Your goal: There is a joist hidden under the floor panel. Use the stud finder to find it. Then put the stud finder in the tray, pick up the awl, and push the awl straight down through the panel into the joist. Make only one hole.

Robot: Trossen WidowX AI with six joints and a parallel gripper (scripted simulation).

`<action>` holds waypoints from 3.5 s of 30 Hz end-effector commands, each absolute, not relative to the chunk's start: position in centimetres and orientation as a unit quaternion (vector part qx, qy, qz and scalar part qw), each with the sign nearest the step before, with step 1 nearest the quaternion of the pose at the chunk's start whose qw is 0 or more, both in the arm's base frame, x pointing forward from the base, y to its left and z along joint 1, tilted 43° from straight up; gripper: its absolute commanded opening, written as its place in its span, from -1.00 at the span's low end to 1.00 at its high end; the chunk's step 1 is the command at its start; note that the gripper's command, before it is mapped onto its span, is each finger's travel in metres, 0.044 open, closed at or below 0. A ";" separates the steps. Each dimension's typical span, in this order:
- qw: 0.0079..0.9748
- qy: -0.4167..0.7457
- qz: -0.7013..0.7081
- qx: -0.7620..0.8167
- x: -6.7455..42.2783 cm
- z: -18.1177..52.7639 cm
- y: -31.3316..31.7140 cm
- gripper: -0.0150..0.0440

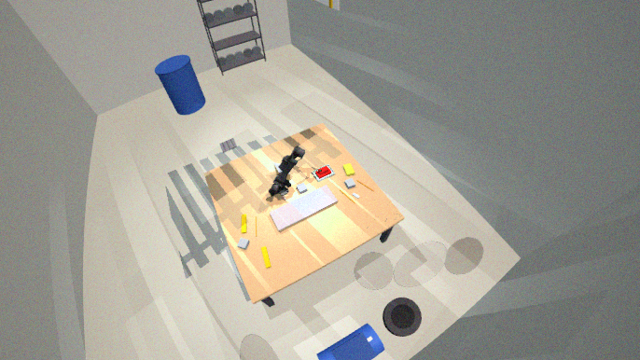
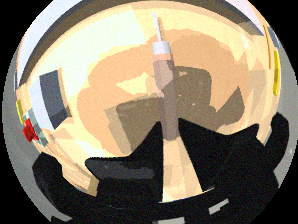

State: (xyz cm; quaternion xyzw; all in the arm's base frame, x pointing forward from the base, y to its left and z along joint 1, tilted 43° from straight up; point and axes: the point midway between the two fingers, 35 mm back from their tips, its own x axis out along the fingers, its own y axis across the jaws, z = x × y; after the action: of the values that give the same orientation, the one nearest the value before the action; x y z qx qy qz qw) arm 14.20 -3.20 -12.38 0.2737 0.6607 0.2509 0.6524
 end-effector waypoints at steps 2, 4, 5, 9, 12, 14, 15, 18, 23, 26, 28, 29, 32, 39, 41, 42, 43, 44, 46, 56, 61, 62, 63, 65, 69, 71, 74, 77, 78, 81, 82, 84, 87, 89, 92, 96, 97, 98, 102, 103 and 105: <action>0.661 0.658 0.245 0.265 14.8 -11.0 -5.6 -0.49; 0.661 0.658 0.244 0.265 14.8 -10.2 -6.5 -0.49; 0.661 0.658 0.244 0.265 14.8 -9.7 -7.0 -0.49; 0.661 0.659 0.244 0.265 14.5 -7.7 -8.8 -0.49; 0.660 0.659 0.245 0.265 14.1 -6.1 -10.1 -0.49; 0.660 0.659 0.245 0.265 13.8 -4.9 -10.9 -0.49; 0.660 0.658 0.246 0.266 13.6 -4.5 -11.2 -0.49; 0.660 0.658 0.246 0.266 13.5 -4.1 -11.4 -0.49; 0.656 0.673 0.256 0.228 13.4 -4.2 -11.6 -0.49; 0.646 0.694 0.270 0.165 13.3 -4.4 -12.0 -0.49; 0.638 0.708 0.279 0.119 13.4 -4.4 -12.3 -0.49; 0.633 0.714 0.284 0.096 13.4 -4.4 -12.5 -0.49; 0.615 0.730 0.295 0.026 13.6 -4.4 -13.1 -0.49; 0.563 0.754 0.313 -0.131 14.5 -3.8 -14.7 -0.49; 0.545 0.757 0.315 -0.174 14.9 -3.5 -15.2 -0.49; 0.536 0.758 0.316 -0.196 15.2 -3.3 -15.4 -0.49; 0.526 0.759 0.316 -0.217 15.4 -3.1 -15.7 -0.49; 0.516 0.760 0.316 -0.238 15.7 -2.9 -15.9 -0.49; 0.496 0.760 0.315 -0.278 16.2 -2.4 -16.3 -0.49; 0.385 0.744 0.289 -0.462 19.6 0.9 -17.7 -0.49; 0.326 0.729 0.265 -0.540 21.5 3.1 -17.8 -0.49; 0.361 0.735 0.279 -0.501 20.8 1.9 -17.7 -0.49; 0.361 0.731 0.278 -0.508 21.1 1.9 -17.6 -0.49; 0.362 0.713 0.270 -0.536 22.2 2.2 -17.2 -0.49; 0.362 0.673 0.253 -0.594 24.5 2.9 -16.1 -0.49; 0.361 0.652 0.243 -0.621 25.6 3.4 -15.5 -0.49; 0.361 0.618 0.228 -0.660 27.2 4.2 -14.4 -0.49; 0.359 0.584 0.212 -0.696 28.7 5.1 -13.2 -0.49; 0.359 0.572 0.207 -0.708 29.2 5.4 -12.8 -0.49; 0.358 0.536 0.189 -0.740 30.5 6.4 -11.4 -0.49; 0.358 0.524 0.183 -0.751 30.9 6.8 -10.9 -0.49; 0.357 0.500 0.171 -0.770 31.7 7.6 -9.9 -0.49; 0.356 0.463 0.151 -0.798 32.6 8.8 -8.3 -0.49; 0.356 0.438 0.138 -0.814 33.2 9.7 -7.3 -0.49; 0.356 0.400 0.117 -0.836 33.8 11.0 -5.6 -0.49; 0.357 0.350 0.089 -0.861 34.4 12.9 -3.3 -0.49; 0.358 0.338 0.081 -0.867 34.4 13.4 -2.8 -0.49; 0.358 0.326 0.074 -0.872 34.5 13.8 -2.2 -0.49; 0.362 0.277 0.044 -0.889 34.4 15.8 0.0 -0.49; 0.363 0.265 0.036 -0.893 34.4 16.3 0.5 -0.49; 0.364 0.249 0.026 -0.897 34.3 17.0 1.2 -0.49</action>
State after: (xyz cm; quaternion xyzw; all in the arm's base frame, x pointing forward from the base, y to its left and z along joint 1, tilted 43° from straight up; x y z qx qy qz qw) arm 34.64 0.36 15.94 -0.8900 0.2698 0.0454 0.3648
